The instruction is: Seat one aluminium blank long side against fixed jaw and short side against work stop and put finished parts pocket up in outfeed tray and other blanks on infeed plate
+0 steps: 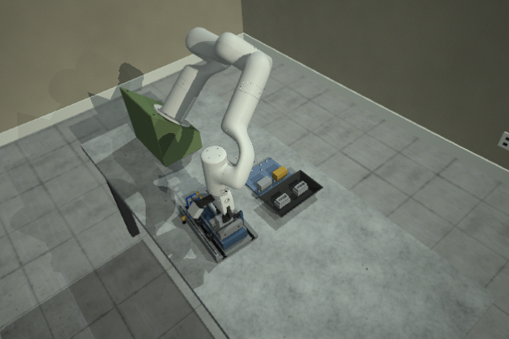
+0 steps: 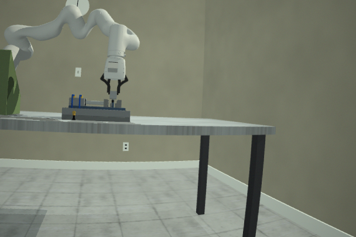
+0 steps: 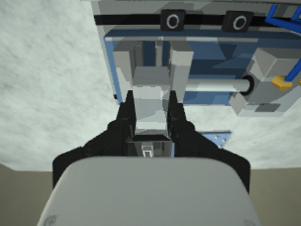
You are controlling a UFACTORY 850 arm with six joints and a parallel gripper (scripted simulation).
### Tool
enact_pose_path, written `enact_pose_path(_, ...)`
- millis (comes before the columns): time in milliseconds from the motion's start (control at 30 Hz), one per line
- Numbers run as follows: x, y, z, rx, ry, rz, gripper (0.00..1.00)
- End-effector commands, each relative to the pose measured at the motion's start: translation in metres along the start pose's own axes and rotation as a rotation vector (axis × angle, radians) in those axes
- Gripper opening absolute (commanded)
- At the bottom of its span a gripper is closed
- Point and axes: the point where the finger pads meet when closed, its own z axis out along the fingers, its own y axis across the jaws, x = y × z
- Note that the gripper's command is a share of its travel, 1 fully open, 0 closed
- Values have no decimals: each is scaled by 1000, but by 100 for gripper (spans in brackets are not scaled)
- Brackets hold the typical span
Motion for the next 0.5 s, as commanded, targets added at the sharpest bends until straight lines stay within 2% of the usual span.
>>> enact_pose_path(0, 0, -1, 0, 2, 1, -1, 0)
enact_pose_path(467, 0, -1, 4, 2, 1, -1, 0)
